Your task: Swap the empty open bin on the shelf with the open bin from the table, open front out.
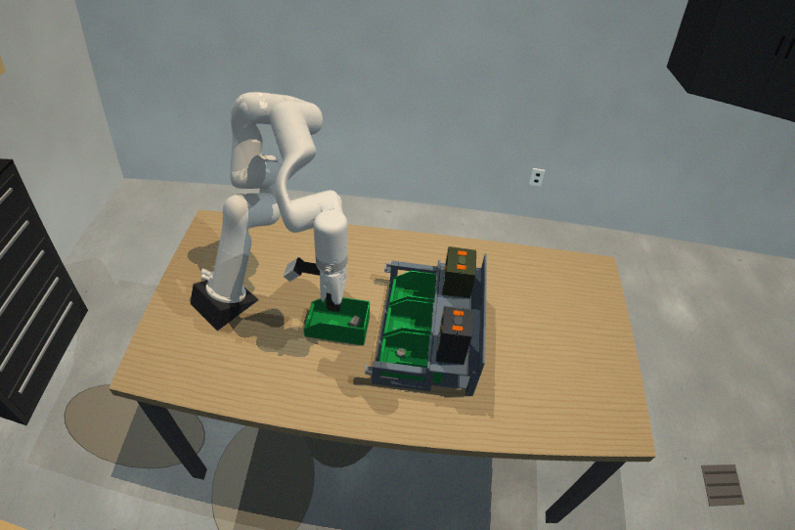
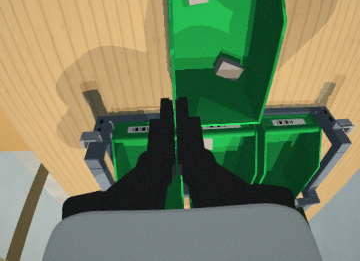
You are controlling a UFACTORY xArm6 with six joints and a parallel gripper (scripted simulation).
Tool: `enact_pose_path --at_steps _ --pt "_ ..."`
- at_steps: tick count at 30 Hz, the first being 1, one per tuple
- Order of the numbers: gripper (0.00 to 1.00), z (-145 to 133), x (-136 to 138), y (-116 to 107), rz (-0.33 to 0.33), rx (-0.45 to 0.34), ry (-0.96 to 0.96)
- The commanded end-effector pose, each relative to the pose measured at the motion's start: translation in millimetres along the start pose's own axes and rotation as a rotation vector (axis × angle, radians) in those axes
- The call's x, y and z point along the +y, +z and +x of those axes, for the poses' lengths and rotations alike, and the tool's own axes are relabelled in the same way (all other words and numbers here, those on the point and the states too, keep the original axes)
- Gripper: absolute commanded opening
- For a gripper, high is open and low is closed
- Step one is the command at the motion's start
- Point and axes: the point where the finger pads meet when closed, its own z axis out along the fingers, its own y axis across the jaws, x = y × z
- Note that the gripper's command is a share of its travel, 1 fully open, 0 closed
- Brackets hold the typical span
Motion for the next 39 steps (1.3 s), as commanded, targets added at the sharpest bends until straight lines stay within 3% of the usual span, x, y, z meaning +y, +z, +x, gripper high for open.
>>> enact_pose_path --at_steps 1,5,8,16,19,20,22,24,28,31,36,37,39 --pt "0.00 -1 0 -1 0.002 -0.003 -0.001" --pt "0.00 -4 2 -1 0.003 -0.002 -0.033" --pt "0.00 -22 15 1 0.008 0.004 -0.203" --pt "0.00 -89 89 14 0.014 0.013 -0.724" --pt "0.00 -89 89 14 0.013 0.013 -0.786" --pt "0.00 -100 105 17 0.013 0.014 -0.966" --pt "0.00 -117 136 21 0.013 0.012 -1.037" --pt "0.00 -117 136 21 0.013 0.013 -1.134" --pt "0.00 -133 175 27 0.009 0.006 -1.383" --pt "0.00 -135 180 27 0.004 0.000 -1.564" --pt "0.00 -135 180 27 0.004 0.000 -1.571" --pt "0.95 -135 180 27 0.004 0.000 -1.571" --pt "0.95 -135 180 27 0.004 0.000 -1.571"
